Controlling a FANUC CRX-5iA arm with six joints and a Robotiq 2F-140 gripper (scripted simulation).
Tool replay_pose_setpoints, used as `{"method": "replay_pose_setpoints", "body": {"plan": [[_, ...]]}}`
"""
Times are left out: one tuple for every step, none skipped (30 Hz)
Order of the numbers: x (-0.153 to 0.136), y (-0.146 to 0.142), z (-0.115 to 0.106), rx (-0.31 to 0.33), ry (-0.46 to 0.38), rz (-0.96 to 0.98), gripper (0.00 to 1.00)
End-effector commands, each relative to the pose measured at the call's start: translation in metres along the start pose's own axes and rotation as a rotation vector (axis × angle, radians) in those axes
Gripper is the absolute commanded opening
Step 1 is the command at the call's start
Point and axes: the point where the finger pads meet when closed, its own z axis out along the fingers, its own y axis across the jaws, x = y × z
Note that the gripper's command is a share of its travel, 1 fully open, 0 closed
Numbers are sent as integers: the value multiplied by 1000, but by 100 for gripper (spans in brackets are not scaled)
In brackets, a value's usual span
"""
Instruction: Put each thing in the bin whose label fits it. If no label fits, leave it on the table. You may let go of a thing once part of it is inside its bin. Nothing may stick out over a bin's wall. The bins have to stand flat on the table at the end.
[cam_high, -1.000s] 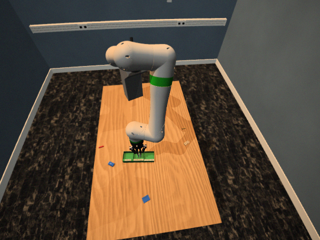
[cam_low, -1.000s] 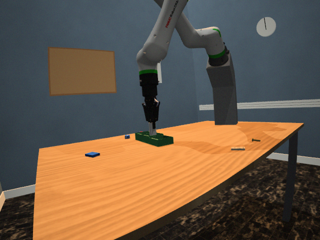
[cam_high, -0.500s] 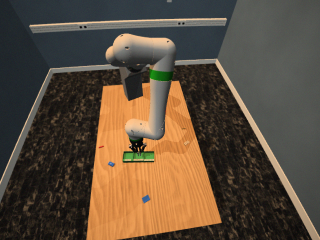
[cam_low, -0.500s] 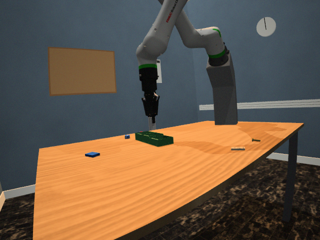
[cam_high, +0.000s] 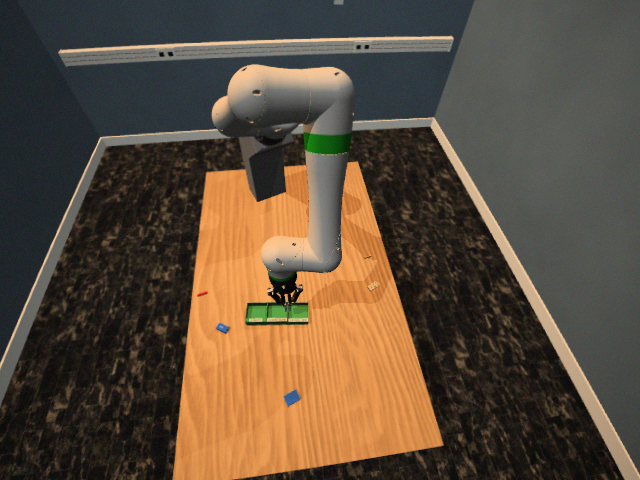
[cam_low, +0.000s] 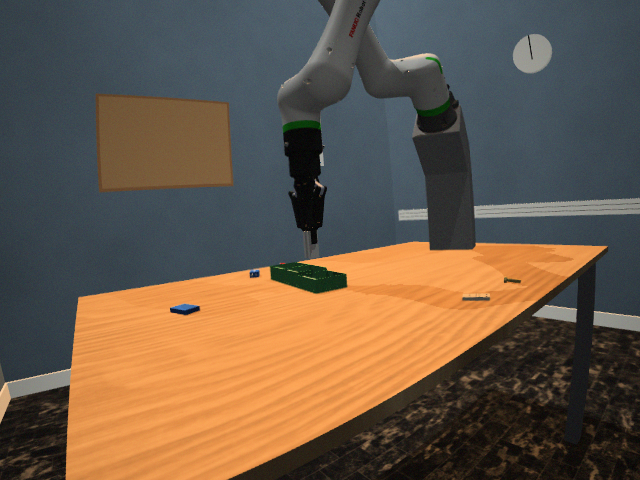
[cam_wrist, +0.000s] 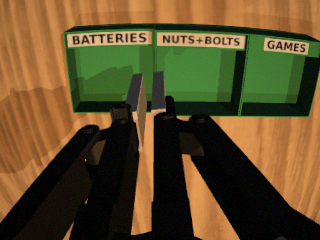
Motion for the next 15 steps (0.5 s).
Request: {"method": "replay_pose_setpoints", "body": {"plan": [[2,-19,0,-6,-1,1,15],[3,-24,0,-6,-1,1,15],[4,-29,0,-6,-1,1,15],[4,-34,0,-6,-1,1,15],[5,-39,0,-6,-1,1,15],[6,-43,0,-6,-1,1,15],[6,-48,0,-6,-1,1,15],[6,-48,0,-6,-1,1,15],[6,-48,0,-6,-1,1,15],[6,-48,0,-6,-1,1,15],[6,-48,0,-6,-1,1,15],[6,-48,0,-6,-1,1,15],[6,-48,0,-6,-1,1,15],[6,-48,3,-6,-1,1,15],[6,-47,6,-6,-1,1,15]]}}
